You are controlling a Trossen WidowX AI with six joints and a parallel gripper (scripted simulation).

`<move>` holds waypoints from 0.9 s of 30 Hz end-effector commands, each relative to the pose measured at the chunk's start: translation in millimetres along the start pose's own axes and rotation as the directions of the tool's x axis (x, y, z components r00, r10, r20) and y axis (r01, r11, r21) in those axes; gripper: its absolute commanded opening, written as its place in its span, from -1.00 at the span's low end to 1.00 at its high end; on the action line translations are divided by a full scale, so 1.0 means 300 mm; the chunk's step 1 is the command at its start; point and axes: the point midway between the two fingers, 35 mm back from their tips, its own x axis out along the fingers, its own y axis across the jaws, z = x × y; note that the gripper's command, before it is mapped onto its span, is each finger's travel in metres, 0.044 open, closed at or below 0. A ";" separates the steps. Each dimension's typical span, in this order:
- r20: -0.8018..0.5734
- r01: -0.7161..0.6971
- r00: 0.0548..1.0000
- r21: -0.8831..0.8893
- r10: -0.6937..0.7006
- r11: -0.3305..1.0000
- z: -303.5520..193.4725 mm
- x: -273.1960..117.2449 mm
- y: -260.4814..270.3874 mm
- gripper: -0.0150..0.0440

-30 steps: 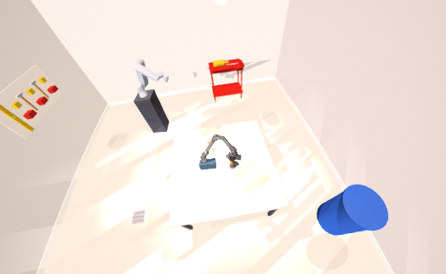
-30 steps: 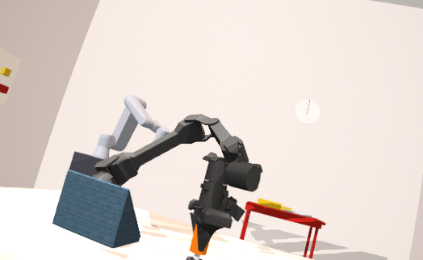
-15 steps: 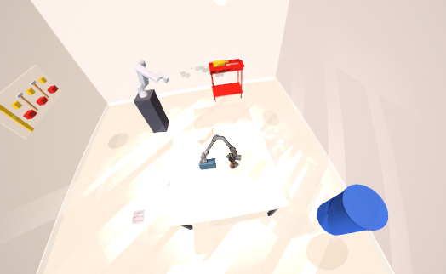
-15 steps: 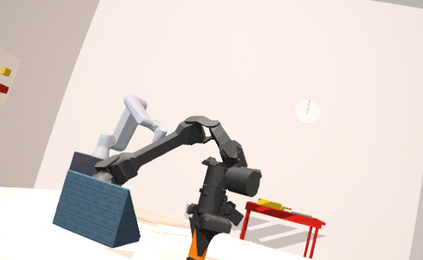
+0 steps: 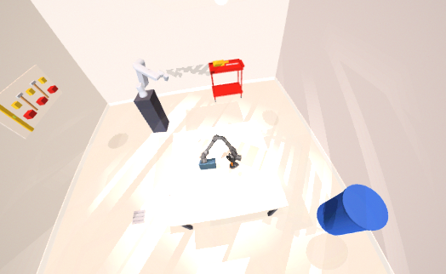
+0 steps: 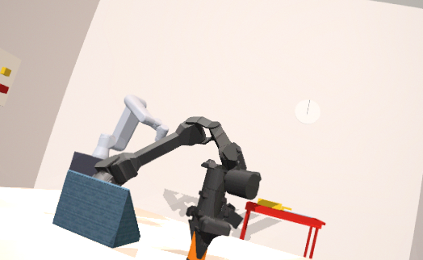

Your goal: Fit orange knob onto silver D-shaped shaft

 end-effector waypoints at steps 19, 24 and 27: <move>0.000 0.000 1.000 -0.001 0.000 1.000 0.000 -0.002 0.000 1.00; -0.001 0.009 1.000 0.003 -0.009 1.000 0.005 -0.193 -0.015 1.00; -0.002 0.004 1.000 0.001 -0.004 1.000 -0.002 -0.316 -0.004 1.00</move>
